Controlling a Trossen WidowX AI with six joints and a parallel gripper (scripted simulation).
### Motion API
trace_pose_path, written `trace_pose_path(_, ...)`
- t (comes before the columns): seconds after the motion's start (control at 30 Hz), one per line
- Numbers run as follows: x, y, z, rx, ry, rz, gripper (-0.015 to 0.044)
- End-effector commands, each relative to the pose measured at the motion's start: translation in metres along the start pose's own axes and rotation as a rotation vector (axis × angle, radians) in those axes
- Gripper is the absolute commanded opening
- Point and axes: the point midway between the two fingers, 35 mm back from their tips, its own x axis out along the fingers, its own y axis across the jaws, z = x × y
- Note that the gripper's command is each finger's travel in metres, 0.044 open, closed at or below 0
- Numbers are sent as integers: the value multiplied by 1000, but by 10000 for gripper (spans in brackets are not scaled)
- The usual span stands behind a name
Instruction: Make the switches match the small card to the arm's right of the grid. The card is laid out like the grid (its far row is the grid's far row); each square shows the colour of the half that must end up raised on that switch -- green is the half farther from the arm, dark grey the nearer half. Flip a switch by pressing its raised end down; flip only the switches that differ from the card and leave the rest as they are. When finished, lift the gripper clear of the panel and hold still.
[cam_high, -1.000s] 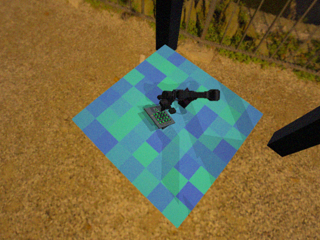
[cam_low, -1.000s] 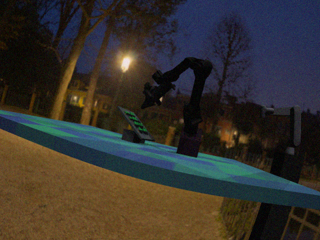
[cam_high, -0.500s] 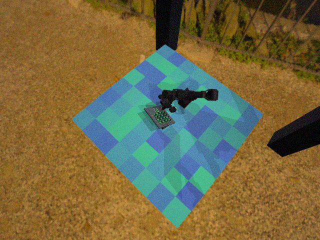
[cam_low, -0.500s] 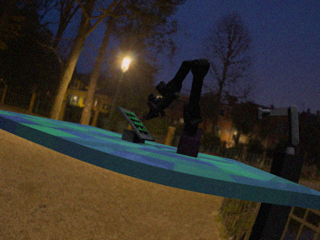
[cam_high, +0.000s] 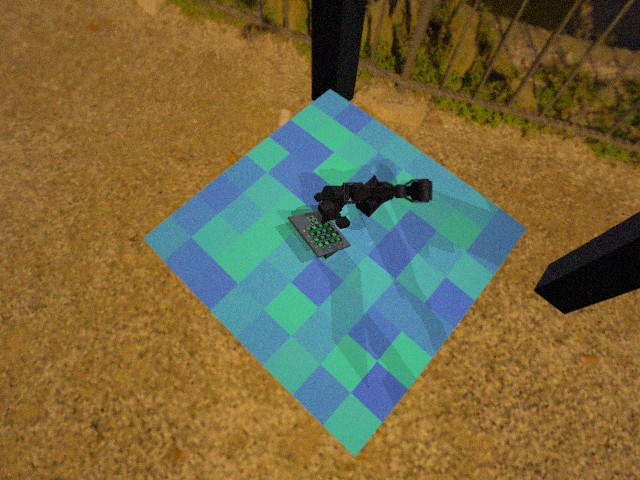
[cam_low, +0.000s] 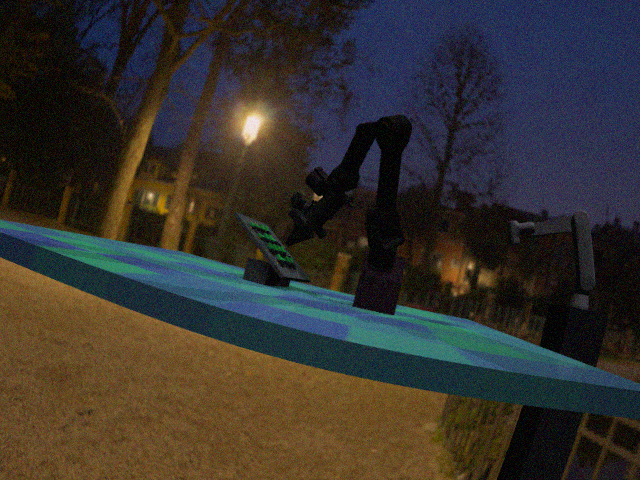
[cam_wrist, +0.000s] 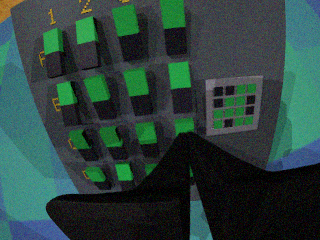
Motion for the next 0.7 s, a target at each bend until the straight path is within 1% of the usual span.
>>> trace_pose_path(0.0, 6, -1, -1, 7, 4, -2, 0)
trace_pose_path(0.13, 12, -1, -1, 7, 4, -2, 0)
trace_pose_path(0.67, 12, -1, -1, 7, 4, -2, 0)
